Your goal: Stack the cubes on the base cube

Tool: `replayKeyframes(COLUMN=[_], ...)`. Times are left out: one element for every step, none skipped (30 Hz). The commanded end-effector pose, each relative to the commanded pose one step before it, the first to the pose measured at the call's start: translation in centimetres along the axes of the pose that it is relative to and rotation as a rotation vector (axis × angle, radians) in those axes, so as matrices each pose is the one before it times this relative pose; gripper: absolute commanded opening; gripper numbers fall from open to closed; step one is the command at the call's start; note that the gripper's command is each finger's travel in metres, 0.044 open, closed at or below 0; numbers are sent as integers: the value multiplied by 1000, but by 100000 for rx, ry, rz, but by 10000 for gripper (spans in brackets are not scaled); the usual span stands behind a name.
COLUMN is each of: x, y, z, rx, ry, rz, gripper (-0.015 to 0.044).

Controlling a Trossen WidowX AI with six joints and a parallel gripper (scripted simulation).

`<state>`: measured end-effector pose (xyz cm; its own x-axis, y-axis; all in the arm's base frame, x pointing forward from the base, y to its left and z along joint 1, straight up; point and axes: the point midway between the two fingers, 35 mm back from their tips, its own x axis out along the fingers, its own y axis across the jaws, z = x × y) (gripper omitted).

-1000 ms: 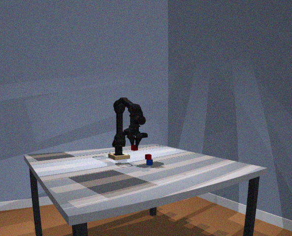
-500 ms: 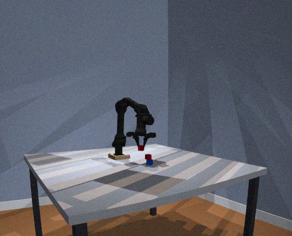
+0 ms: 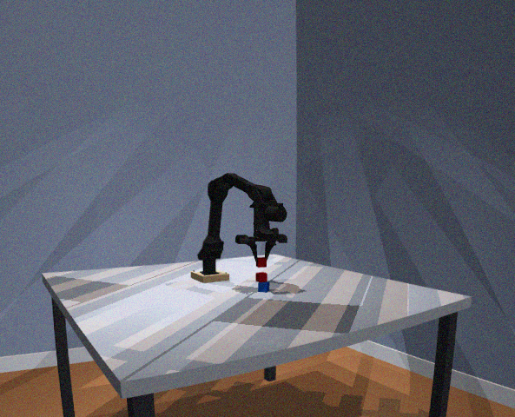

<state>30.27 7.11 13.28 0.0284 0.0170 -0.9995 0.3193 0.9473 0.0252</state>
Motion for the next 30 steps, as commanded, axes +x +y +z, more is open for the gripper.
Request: replayKeyframes(x=[167,31,19,6,0,0,0,0,49,147,245,311,313,312,312,311,311,308,242,145,48,0,0,0,0,0,0,0,0,0], y=[1504,277,167,56,0,0,0,0,1,1,2,1,-1,-2,-3,-5,-6,-7,-7,-4,-1,0,0,0,0,0,0,0,0,0], z=[66,3,5,2,0,0,0,0,0,-2,-4,-9,-13,-16,-20,-23,-27,-31,-27,-17,-6,0,0,0,0,0,0,0,0,0], rx=[-14595,-2741,-1645,-548,0,0,0,0,-27,-81,-134,-171,-172,-172,-172,-171,-171,-170,-134,-81,-27,0,0,0,0,0,0,0,0,0], ry=[-343,1,0,0,0,0,0,0,-7,-21,-34,-43,-43,-42,-42,-42,-41,-40,-32,-19,-6,0,0,0,0,0,0,0,0,0], rz=[-72,31,18,6,0,0,0,0,-7,-22,-36,-46,-46,-47,-47,-47,-47,-47,-37,-22,-7,0,0,0,0,0,0,0,0,0], gripper=[105,105,105,105,105,105,105,105,105,105,105,105,105,105,105,105,105,105,105,105,105,105,105,105,105,105,105,105,105,105])
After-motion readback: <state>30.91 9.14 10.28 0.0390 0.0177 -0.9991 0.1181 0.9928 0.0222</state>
